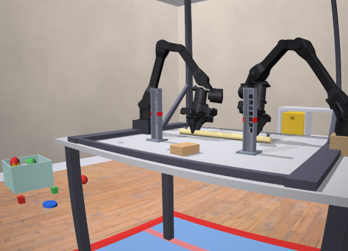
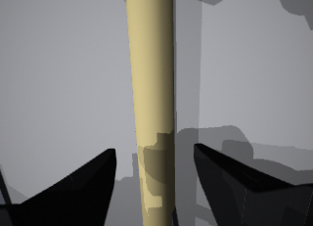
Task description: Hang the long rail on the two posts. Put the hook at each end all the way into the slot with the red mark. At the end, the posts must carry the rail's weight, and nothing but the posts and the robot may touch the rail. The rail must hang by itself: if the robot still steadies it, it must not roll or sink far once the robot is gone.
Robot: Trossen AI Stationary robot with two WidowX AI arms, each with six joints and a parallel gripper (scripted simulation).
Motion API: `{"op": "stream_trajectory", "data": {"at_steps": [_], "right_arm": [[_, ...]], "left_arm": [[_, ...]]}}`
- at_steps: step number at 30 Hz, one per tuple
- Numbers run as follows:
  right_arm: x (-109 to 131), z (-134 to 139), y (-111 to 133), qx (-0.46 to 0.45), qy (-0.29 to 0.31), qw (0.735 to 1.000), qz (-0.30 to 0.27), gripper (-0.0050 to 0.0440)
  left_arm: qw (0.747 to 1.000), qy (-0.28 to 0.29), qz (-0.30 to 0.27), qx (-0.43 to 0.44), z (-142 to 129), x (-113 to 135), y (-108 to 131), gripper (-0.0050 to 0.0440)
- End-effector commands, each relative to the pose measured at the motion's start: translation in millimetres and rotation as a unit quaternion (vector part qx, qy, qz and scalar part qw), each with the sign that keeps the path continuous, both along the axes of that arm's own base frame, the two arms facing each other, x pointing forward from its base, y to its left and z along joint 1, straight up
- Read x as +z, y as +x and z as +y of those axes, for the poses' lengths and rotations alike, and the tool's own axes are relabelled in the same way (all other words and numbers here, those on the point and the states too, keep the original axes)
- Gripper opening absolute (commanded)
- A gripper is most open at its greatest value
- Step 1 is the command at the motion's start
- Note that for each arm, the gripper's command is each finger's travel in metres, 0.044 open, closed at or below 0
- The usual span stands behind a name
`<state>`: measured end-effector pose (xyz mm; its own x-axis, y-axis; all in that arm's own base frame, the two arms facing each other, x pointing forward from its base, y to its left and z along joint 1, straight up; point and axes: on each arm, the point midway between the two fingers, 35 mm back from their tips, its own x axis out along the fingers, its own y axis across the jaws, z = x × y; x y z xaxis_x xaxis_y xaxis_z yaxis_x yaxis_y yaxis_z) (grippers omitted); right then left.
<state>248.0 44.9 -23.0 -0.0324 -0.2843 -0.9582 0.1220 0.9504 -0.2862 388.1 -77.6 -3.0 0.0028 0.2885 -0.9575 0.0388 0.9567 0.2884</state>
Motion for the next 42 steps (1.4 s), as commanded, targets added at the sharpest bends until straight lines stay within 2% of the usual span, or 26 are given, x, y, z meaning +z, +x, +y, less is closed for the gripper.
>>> {"op": "stream_trajectory", "data": {"at_steps": [1, 16, 17, 19, 20, 24, 25, 27, 28, 30, 31, 41, 42], "right_arm": [[3, 1, 3, 0.001, 0.003, 1.0, -0.007, -0.005], [3, 1, 3, 0.001, 0.003, 1.0, -0.007, -0.005], [3, 1, 3, 0.001, 0.003, 1.0, -0.007, -0.005], [3, 1, 3, 0.001, 0.003, 1.0, -0.007, -0.005], [3, 1, 3, 0.001, 0.003, 1.0, -0.007, -0.005], [3, 1, 3, 0.001, 0.003, 1.0, -0.007, -0.005], [3, 1, 3, 0.001, 0.003, 1.0, -0.007, -0.005], [3, 1, 3, 0.001, 0.003, 1.0, -0.007, -0.005], [3, 1, 3, 0.001, 0.003, 1.0, -0.007, -0.005], [3, 1, 3, 0.001, 0.003, 1.0, -0.007, -0.005], [3, 1, 3, 0.001, 0.003, 1.0, -0.007, -0.005], [3, 1, 3, 0.001, 0.003, 1.0, -0.007, -0.005], [3, 1, 3, 0.001, 0.003, 1.0, -0.007, -0.005]], "left_arm": [[1.0, -0.001, -0.007, -0.001, 2, 0, 2, 0.0225], [1.0, -0.001, -0.006, -0.001, 8, -20, 2, 0.0225], [1.0, -0.001, -0.01, -0.001, 8, -17, 3, 0.0201], [1.0, -0.003, -0.011, -0.001, 7, -16, 4, 0.0196], [1.0, -0.002, -0.011, -0.001, 7, -16, 4, 0.0176], [1.0, -0.004, -0.017, -0.001, 5, -13, 6, 0.0176], [1.0, -0.004, -0.017, -0.001, 5, -13, 6, 0.0156], [1.0, -0.004, -0.017, -0.001, 5, -13, 6, 0.0156], [1.0, -0.004, -0.017, -0.001, 5, -13, 6, 0.0136], [1.0, -0.004, -0.017, -0.001, 5, -11, 4, 0.0136], [1.0, -0.004, -0.017, -0.001, 5, -11, 4, 0.0116], [1.0, -0.004, -0.017, -0.001, 5, -13, 5, 0.0076], [1.0, -0.004, -0.021, -0.001, 5, -9, 4, 0.0052]]}}
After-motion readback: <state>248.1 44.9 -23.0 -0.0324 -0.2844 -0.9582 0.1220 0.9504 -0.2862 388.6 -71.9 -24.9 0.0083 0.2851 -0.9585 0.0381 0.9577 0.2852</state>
